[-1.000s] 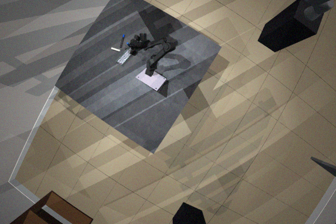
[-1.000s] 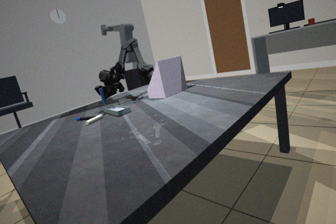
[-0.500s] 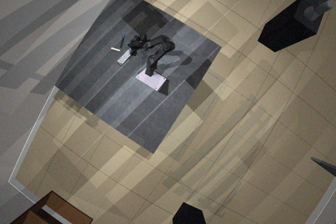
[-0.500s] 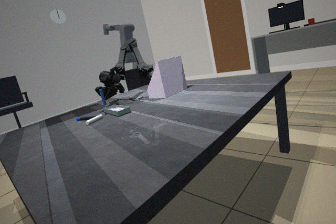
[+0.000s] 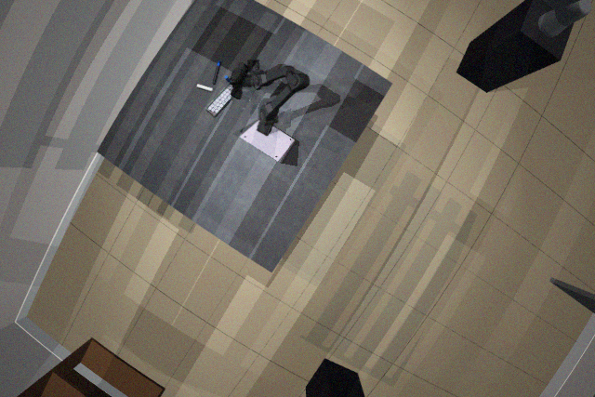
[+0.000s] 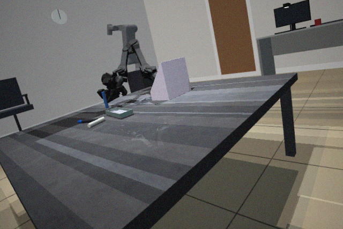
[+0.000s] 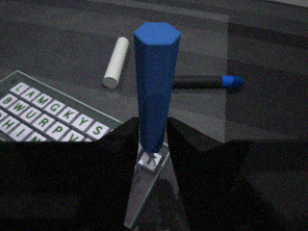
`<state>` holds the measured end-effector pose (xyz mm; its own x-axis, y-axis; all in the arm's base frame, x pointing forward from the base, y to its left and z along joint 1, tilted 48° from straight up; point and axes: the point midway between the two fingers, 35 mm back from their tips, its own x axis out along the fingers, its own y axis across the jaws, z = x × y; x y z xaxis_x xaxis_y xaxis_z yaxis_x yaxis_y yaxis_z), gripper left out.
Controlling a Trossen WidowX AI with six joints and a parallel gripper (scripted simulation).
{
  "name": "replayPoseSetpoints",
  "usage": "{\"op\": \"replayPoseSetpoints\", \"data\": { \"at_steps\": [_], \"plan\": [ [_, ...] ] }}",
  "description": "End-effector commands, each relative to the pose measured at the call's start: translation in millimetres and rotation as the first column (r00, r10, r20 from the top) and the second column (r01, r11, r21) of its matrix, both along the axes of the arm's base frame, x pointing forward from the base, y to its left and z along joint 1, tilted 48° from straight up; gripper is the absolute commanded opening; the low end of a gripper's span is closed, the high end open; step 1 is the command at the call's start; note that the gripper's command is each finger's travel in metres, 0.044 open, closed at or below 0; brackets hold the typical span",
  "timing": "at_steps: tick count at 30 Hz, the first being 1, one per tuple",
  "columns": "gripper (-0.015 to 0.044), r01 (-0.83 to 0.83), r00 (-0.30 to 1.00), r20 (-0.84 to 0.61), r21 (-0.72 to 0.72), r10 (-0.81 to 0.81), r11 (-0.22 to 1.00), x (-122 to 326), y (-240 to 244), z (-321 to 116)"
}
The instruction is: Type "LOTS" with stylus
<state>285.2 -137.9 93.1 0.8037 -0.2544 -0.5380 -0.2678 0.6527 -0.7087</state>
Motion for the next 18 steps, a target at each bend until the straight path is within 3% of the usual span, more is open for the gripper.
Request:
{"op": "replayPoseSetpoints", "data": {
  "at_steps": [1, 18],
  "plan": [
    [0.0081, -0.003, 1.000, -0.003, -0.001, 0.003, 1.000, -0.1, 0.5, -0.6],
    [0.0081, -0.003, 1.000, -0.002, 0.001, 0.003, 1.000, 2.5, 30.0, 25.9]
  ]
}}
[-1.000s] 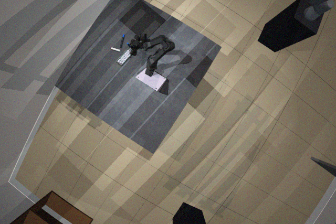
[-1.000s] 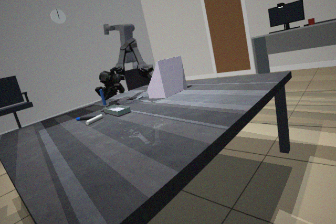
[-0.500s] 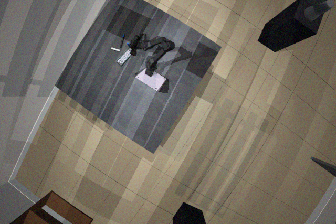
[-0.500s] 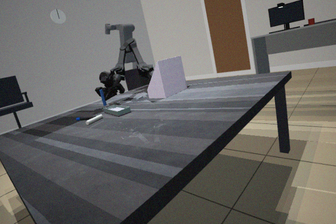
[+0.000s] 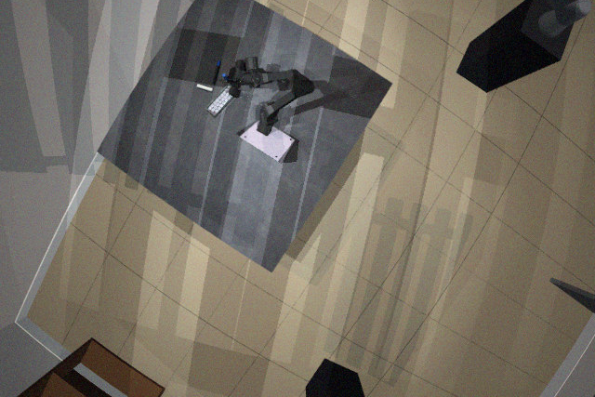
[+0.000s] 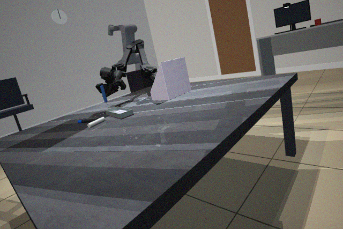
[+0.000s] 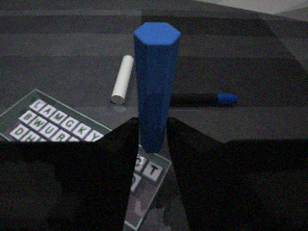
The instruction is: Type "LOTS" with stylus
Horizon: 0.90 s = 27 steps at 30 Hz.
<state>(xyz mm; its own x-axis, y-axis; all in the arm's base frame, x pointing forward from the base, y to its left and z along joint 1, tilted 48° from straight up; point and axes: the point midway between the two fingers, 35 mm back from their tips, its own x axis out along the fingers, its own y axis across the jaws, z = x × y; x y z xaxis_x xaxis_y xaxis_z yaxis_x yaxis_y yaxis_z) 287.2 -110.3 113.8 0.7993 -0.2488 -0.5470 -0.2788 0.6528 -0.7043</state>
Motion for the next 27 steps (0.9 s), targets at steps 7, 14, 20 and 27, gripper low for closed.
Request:
{"op": "replayPoseSetpoints", "data": {
  "at_steps": [7, 14, 20, 27],
  "plan": [
    [0.0012, 0.001, 1.000, -0.001, 0.000, -0.001, 1.000, 0.8, 1.7, -1.1],
    [0.0000, 0.001, 1.000, 0.000, 0.002, -0.001, 1.000, 8.8, 17.2, -17.7],
    [0.0000, 0.002, 1.000, 0.005, 0.002, -0.002, 1.000, 13.8, 34.5, -33.8],
    [0.0000, 0.003, 1.000, 0.008, 0.003, -0.003, 1.000, 14.9, 41.2, -40.3]
  ]
}}
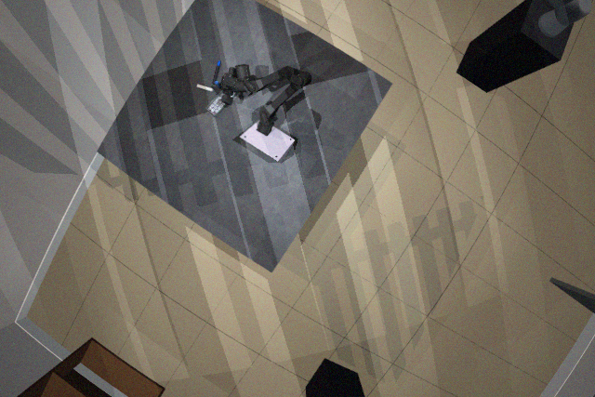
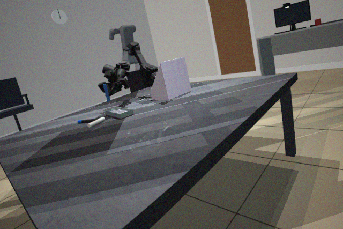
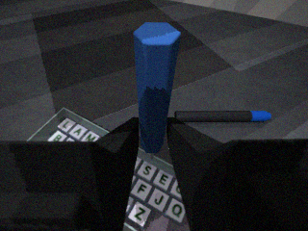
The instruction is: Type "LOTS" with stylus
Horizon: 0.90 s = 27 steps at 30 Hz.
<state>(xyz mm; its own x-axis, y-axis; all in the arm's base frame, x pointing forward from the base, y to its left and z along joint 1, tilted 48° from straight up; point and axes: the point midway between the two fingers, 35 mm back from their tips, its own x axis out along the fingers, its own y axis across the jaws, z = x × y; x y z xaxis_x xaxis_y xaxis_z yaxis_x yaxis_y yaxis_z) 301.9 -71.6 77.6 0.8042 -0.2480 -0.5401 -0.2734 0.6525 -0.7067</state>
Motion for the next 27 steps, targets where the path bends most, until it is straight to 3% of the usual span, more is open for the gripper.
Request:
{"op": "replayPoseSetpoints", "data": {
  "at_steps": [1, 17, 20, 27],
  "plan": [
    [0.0000, 0.004, 1.000, -0.001, 0.003, -0.004, 1.000, 0.2, 1.7, -4.9],
    [0.0000, 0.004, 1.000, 0.000, 0.002, -0.004, 1.000, -1.6, -12.2, -16.1],
    [0.0079, 0.004, 1.000, -0.001, 0.002, -0.004, 1.000, -1.2, -12.5, -17.8],
    [0.0081, 0.004, 1.000, -0.001, 0.002, -0.004, 1.000, -1.0, -12.7, -18.6]
  ]
}}
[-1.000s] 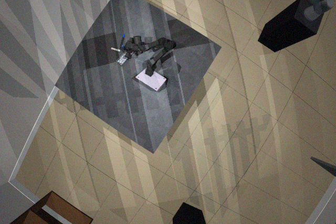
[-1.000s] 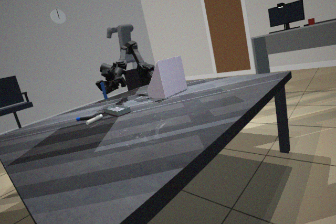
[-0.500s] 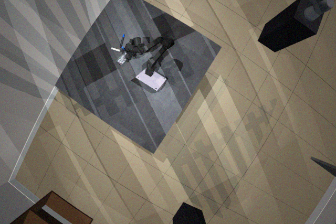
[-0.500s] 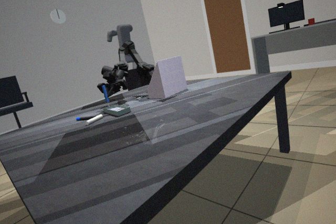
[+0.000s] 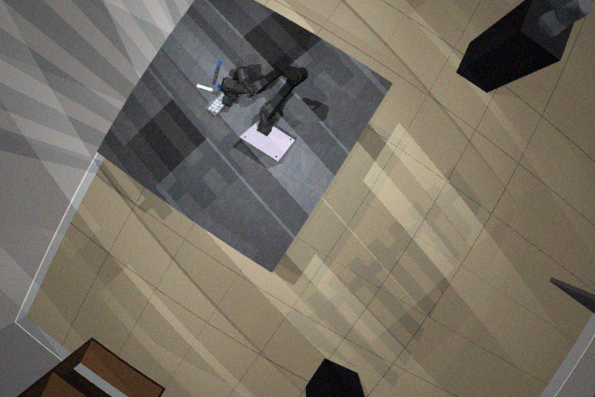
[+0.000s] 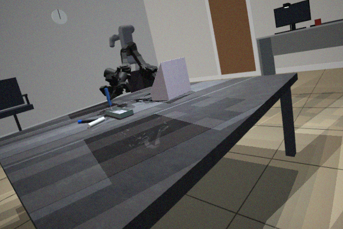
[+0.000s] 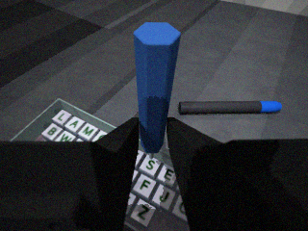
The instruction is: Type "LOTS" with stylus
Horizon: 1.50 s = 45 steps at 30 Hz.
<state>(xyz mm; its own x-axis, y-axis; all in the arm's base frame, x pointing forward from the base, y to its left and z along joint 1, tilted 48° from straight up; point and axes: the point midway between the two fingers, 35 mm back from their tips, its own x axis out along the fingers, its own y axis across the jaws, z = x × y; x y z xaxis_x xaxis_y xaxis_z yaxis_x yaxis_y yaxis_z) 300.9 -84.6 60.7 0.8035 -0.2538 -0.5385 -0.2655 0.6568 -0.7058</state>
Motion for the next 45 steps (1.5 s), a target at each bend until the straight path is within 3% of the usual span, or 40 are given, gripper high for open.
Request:
{"op": "replayPoseSetpoints", "data": {
  "at_steps": [1, 45],
  "plan": [
    [0.0081, -0.005, 1.000, -0.004, -0.001, 0.005, 1.000, 0.1, 0.4, -1.7],
    [0.0081, -0.005, 1.000, -0.005, -0.001, 0.005, 1.000, -1.5, -10.1, -9.6]
  ]
}}
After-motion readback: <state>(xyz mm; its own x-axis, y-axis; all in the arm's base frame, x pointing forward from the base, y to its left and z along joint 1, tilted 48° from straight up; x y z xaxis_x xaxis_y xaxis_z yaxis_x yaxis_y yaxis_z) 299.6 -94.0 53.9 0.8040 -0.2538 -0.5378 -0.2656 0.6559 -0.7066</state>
